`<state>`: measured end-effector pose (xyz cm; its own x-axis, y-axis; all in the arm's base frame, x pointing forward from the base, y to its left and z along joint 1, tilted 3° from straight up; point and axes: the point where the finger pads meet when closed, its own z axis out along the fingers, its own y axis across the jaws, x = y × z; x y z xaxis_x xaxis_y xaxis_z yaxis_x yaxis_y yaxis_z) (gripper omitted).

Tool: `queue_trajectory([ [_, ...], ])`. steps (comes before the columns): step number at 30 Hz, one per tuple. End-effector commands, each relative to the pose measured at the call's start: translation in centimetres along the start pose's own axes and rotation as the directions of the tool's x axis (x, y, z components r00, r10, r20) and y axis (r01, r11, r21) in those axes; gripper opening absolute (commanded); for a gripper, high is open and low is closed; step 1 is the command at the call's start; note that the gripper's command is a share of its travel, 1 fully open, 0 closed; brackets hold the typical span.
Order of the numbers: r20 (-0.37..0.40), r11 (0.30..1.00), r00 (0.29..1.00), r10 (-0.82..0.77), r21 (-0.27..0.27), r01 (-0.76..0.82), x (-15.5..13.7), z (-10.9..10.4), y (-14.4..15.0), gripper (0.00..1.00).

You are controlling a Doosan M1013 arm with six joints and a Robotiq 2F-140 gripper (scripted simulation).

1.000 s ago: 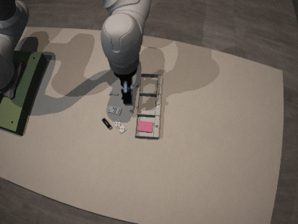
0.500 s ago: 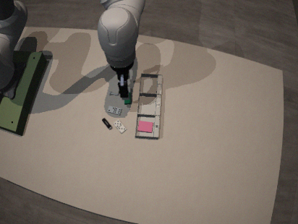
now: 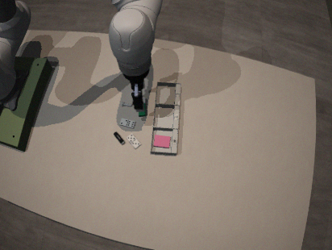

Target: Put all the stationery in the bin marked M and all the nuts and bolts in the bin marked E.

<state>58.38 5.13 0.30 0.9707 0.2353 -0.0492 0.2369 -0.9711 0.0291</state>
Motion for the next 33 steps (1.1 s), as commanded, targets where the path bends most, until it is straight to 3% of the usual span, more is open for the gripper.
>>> queue_trajectory([
  [1,0.000,1.000,1.000,0.000,0.000,0.000,0.0,0.0,0.0,0.52],
  [11,0.000,1.000,1.000,0.000,0.000,0.000,0.0,2.0,0.0,0.52],
  [21,0.000,1.000,1.000,0.000,0.000,0.000,0.0,6.0,0.0,0.52],
  [33,0.000,1.000,1.000,0.000,0.000,0.000,0.0,7.0,0.0,0.52],
])
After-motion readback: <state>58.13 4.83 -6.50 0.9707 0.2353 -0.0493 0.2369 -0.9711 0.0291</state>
